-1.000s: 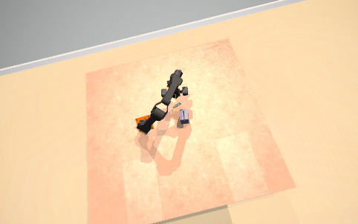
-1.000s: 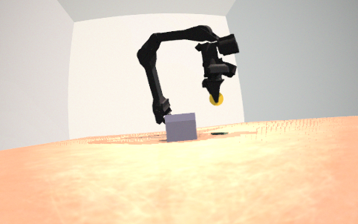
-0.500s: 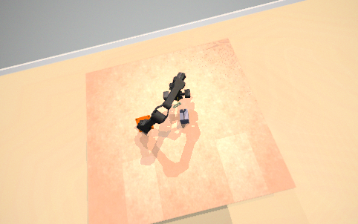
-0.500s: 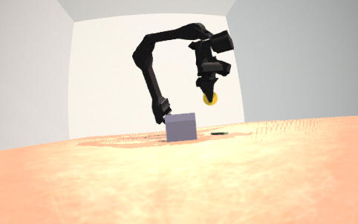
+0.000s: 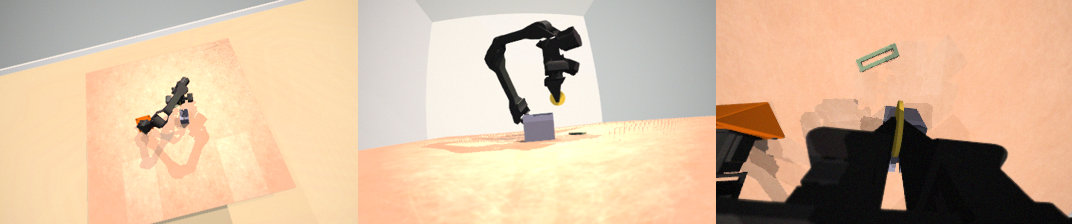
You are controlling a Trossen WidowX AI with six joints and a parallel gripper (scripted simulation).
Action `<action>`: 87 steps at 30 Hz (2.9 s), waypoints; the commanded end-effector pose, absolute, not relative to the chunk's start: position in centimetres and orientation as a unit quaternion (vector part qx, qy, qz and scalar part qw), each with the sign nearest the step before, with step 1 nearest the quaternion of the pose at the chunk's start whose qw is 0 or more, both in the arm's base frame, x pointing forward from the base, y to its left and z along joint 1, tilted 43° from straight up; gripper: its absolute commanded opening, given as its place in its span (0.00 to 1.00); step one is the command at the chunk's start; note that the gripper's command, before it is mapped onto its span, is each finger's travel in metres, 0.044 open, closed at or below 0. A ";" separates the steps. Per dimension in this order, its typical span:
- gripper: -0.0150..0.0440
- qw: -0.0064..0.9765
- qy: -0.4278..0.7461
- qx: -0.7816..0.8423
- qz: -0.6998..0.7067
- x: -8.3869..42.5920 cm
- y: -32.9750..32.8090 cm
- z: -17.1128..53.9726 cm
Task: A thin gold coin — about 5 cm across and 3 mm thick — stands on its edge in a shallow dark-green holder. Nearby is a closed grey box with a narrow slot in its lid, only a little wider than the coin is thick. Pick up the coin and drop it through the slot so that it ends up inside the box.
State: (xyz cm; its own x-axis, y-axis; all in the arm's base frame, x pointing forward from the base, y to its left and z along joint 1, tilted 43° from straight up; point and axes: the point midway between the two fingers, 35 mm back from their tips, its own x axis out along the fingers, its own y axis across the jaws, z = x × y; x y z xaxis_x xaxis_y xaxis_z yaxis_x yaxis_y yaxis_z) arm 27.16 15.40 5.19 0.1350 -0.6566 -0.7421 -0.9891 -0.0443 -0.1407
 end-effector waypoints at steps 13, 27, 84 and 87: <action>0.25 0.327 0.606 -0.681 0.250 28.0 12.4 8.1; 0.25 0.327 0.608 -0.679 0.248 28.4 10.9 9.2; 0.25 0.322 0.608 -0.680 0.253 28.6 9.6 8.5; 0.25 0.322 0.608 -0.680 0.253 28.7 9.5 8.4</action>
State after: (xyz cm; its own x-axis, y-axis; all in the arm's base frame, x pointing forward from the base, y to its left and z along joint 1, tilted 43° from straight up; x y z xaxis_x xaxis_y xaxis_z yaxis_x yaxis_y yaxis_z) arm 28.62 9.61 8.53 0.1277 -0.6621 -0.7385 -0.9903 -0.0447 -0.1312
